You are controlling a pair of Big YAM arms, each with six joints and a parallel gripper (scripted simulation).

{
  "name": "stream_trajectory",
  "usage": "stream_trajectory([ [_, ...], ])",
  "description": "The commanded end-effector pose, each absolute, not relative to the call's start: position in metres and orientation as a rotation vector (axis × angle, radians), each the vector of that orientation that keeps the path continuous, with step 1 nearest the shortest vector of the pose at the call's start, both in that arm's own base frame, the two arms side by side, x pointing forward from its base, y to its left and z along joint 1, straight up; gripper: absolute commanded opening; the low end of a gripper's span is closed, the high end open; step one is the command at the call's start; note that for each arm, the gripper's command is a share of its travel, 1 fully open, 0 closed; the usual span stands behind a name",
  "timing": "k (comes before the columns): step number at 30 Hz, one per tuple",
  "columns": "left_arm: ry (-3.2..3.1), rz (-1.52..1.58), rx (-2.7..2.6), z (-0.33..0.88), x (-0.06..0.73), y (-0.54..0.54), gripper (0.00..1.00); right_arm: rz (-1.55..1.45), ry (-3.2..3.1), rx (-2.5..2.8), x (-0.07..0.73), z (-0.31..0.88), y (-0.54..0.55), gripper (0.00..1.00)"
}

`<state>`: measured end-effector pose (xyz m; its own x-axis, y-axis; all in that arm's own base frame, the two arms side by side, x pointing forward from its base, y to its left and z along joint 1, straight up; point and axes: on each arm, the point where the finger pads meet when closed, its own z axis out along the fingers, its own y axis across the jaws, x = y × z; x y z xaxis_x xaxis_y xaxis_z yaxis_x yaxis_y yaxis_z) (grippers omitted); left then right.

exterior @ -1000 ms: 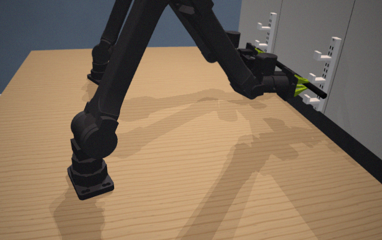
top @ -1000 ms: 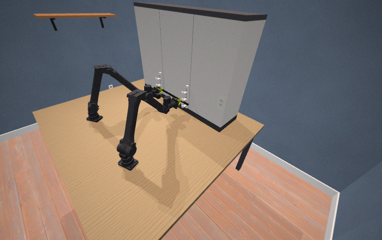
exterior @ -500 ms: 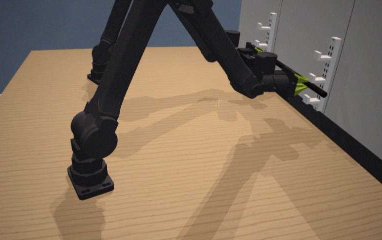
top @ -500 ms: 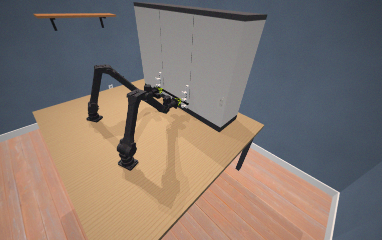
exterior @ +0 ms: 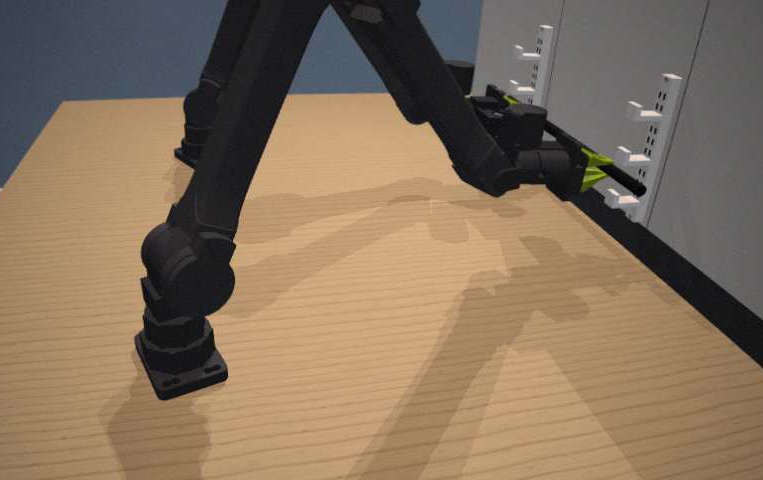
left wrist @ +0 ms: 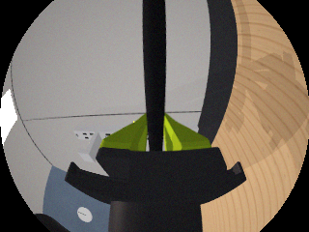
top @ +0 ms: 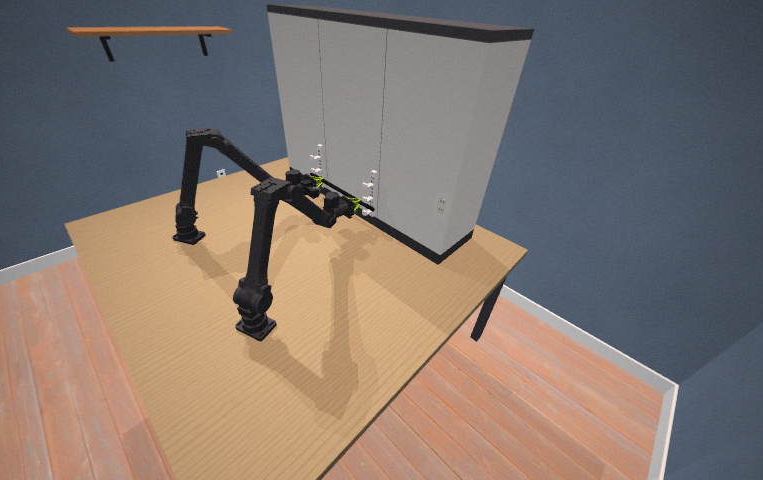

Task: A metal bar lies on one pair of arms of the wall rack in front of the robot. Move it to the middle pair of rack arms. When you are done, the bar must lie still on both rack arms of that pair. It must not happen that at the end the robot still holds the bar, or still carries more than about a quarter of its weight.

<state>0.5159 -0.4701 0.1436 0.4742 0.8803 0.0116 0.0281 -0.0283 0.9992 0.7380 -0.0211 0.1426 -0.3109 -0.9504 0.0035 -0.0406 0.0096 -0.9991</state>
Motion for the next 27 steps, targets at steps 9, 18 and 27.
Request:
stream_trajectory([
  [9,0.835,0.847,1.379,0.170,0.508,-0.467,0.00,-1.456,1.410,-0.984,0.730,0.195,-0.023,0.00],
  [18,0.835,0.847,1.379,0.170,0.503,-0.465,0.00,-1.456,1.410,-0.984,0.725,0.195,-0.021,0.00],
  [27,0.835,0.847,1.379,0.169,0.497,-0.461,0.00,-1.456,1.410,-0.984,0.718,0.195,-0.019,0.00],
])
